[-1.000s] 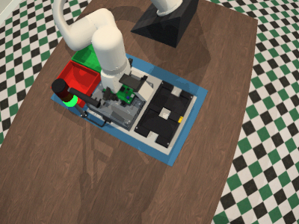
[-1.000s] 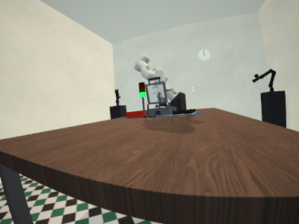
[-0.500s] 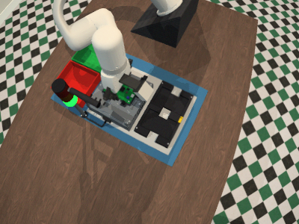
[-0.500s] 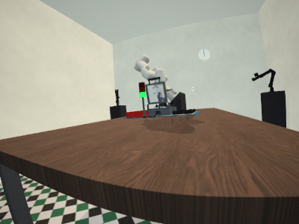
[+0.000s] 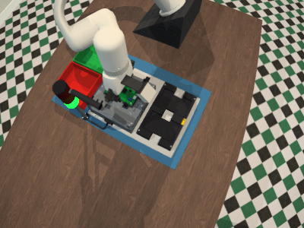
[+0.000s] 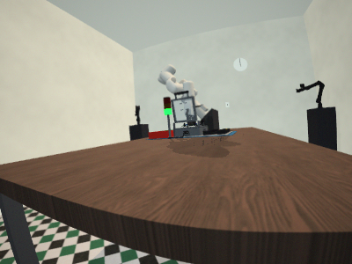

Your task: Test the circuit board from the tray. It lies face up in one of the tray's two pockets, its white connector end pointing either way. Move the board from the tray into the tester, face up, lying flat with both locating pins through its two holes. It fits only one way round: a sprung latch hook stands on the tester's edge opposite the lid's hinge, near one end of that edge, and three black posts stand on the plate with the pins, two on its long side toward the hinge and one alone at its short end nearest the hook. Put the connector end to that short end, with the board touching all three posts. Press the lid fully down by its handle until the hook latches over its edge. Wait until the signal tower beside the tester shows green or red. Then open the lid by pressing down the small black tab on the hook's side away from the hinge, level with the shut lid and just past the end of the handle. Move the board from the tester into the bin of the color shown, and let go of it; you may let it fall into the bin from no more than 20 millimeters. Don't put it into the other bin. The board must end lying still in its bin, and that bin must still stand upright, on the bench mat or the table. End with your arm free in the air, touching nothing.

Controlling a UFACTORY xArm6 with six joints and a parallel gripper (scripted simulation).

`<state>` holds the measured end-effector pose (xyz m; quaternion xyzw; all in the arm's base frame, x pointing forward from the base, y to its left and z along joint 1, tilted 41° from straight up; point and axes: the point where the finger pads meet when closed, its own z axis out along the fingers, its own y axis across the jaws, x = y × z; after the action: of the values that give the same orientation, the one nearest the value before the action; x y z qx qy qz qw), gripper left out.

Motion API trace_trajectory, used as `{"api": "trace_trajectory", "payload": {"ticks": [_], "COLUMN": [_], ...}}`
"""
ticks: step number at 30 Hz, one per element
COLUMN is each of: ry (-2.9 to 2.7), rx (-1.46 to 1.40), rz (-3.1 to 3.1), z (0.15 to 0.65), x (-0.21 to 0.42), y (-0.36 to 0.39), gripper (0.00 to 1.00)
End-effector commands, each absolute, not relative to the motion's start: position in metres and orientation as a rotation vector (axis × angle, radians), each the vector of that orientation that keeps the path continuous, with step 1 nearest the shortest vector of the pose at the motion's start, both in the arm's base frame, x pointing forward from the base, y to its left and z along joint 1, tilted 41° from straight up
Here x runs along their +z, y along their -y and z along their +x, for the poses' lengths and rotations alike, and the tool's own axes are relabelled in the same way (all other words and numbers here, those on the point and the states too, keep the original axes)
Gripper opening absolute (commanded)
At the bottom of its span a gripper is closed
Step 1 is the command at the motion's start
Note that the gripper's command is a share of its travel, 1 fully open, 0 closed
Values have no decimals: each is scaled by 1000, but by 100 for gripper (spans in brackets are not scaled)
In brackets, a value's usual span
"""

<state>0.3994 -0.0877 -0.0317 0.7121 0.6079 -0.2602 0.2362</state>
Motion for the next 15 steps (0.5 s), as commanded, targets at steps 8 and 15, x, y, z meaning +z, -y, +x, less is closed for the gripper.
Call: {"api": "trace_trajectory", "payload": {"ticks": [8,15], "ry": [-1667,-1667], "rx": [-709,-709], "rz": [1952,1952], "z": [401,401], "x": [-31,-31], "y": [87,87], "gripper": [85,81]}}
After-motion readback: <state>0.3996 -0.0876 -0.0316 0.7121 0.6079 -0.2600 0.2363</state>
